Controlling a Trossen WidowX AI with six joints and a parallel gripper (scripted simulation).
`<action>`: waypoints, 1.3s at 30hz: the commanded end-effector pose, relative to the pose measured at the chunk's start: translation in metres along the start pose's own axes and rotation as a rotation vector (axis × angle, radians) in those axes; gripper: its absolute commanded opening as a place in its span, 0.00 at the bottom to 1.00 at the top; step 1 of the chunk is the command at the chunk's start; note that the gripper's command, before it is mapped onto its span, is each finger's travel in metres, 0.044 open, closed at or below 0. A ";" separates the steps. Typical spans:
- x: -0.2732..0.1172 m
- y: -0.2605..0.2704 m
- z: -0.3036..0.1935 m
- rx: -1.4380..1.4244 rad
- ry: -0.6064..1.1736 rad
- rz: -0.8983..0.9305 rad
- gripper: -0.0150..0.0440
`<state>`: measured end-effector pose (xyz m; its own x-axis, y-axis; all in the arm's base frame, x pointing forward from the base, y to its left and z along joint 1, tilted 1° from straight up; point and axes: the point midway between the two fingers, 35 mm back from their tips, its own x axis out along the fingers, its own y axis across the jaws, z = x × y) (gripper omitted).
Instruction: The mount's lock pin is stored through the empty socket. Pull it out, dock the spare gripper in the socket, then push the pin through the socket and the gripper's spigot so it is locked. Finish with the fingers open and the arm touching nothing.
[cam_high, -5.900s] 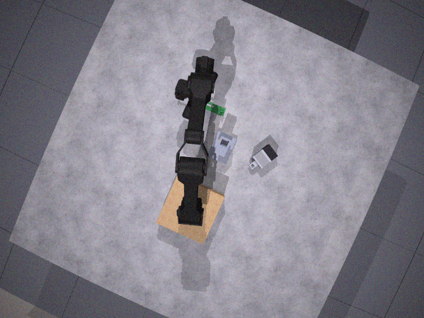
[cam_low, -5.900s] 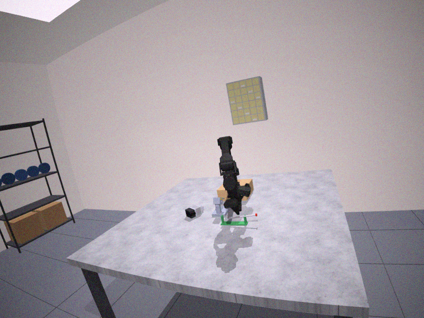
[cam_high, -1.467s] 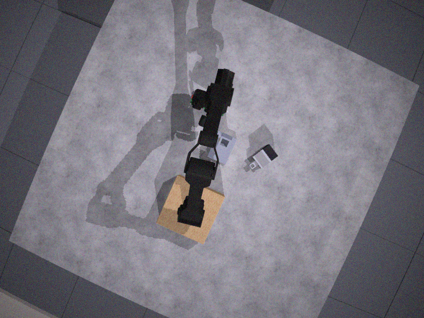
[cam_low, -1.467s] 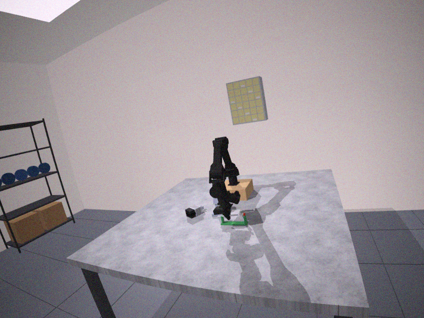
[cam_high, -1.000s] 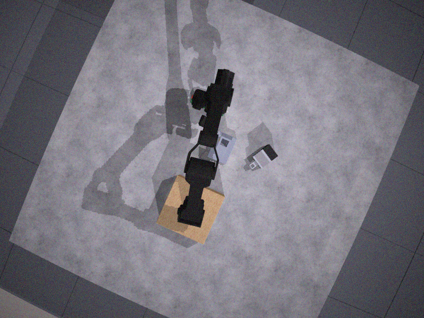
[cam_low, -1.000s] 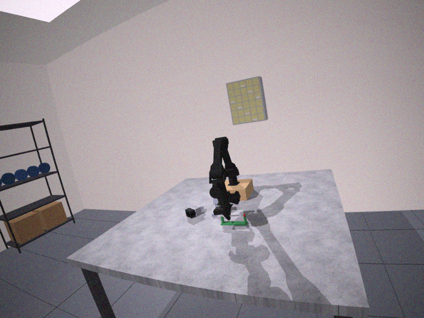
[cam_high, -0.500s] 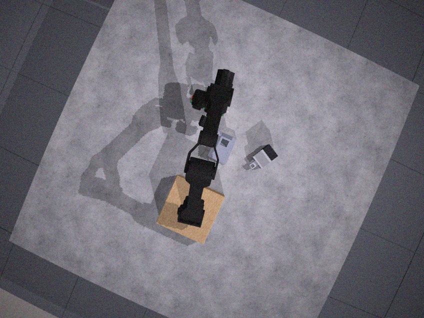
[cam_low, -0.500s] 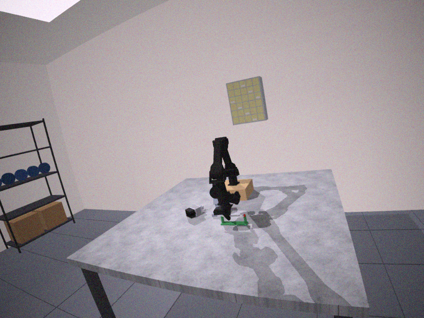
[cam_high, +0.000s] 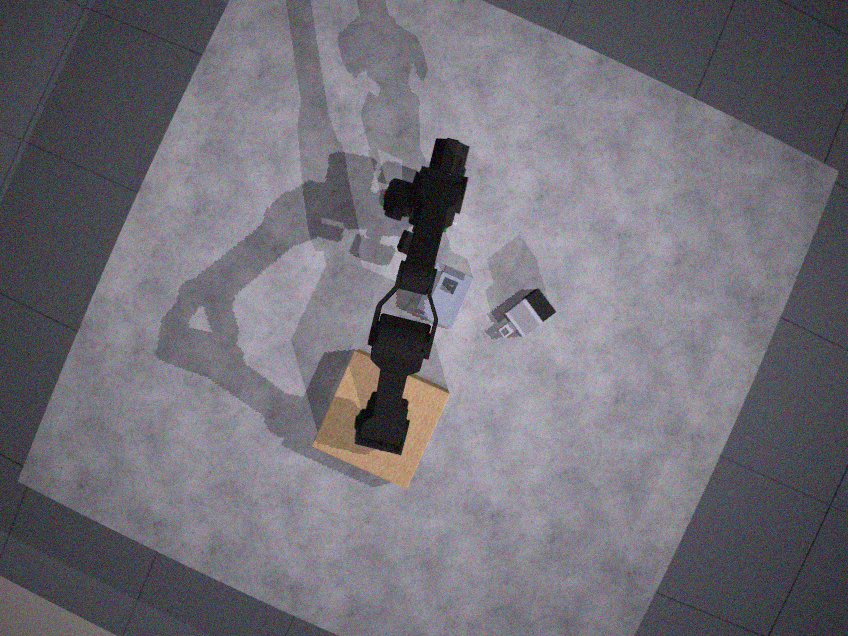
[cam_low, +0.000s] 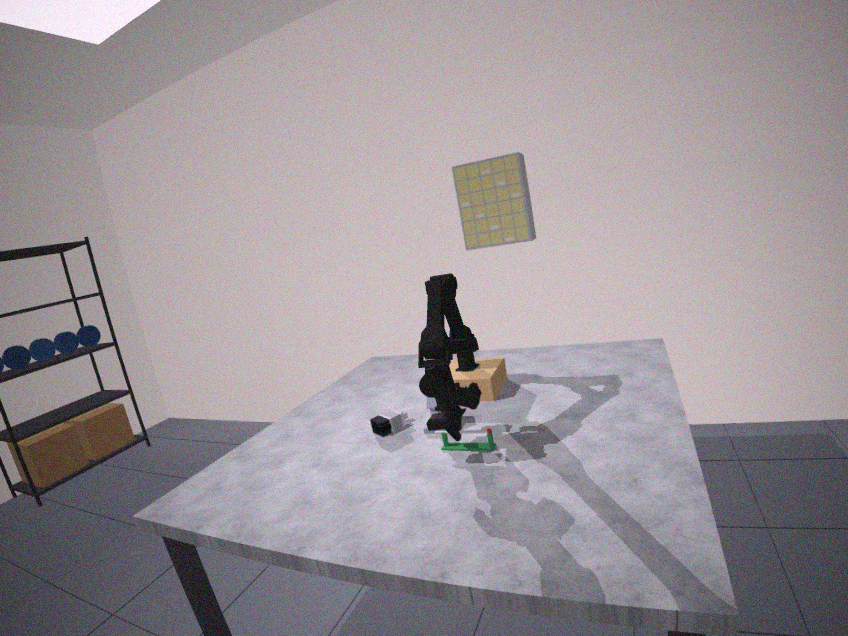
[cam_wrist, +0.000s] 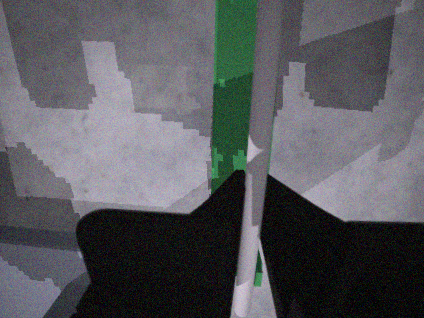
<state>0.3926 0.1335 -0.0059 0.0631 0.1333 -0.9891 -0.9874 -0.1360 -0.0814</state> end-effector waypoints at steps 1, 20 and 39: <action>0.000 0.000 0.000 0.000 0.000 0.000 0.25; -0.015 0.000 0.002 0.001 0.000 0.004 1.00; -0.069 -0.003 0.008 0.000 -0.001 -0.003 1.00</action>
<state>0.3910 0.1330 0.0561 0.0663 0.1344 -0.9887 -0.9871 -0.1360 -0.0847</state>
